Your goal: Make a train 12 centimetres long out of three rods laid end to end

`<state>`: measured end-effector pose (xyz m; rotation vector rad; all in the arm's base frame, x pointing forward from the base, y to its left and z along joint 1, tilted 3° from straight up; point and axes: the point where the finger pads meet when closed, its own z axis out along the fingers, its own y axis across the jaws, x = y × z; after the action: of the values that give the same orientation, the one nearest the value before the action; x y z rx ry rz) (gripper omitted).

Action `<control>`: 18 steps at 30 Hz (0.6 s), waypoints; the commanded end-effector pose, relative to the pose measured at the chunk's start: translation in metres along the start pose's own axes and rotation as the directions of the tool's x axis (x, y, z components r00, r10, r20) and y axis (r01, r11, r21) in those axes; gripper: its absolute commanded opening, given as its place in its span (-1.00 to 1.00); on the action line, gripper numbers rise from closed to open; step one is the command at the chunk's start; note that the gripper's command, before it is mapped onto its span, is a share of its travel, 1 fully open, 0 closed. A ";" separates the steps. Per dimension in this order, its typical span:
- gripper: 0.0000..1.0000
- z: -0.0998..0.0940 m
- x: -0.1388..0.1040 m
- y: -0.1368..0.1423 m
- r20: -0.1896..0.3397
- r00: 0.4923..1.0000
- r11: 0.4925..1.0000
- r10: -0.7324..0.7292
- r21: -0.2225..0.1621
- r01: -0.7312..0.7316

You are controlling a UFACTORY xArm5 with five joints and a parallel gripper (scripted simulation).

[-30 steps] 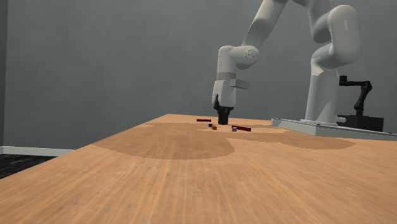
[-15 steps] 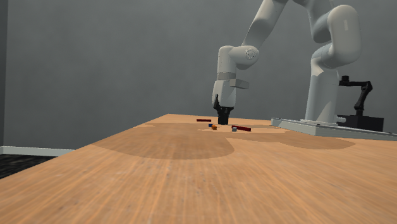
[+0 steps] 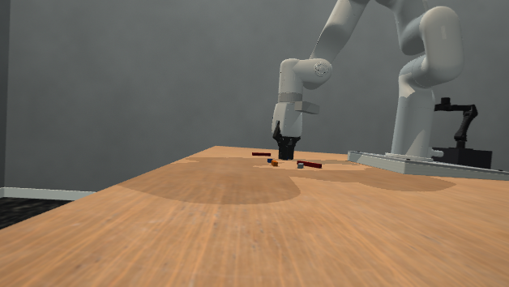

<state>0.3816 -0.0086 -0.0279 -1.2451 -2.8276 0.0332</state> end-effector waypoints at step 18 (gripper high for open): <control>-0.51 -0.046 -0.001 0.001 0.002 1.000 1.000 0.000 -0.003 0.000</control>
<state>0.3831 -0.0090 -0.0061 -1.2452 -2.8277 0.0330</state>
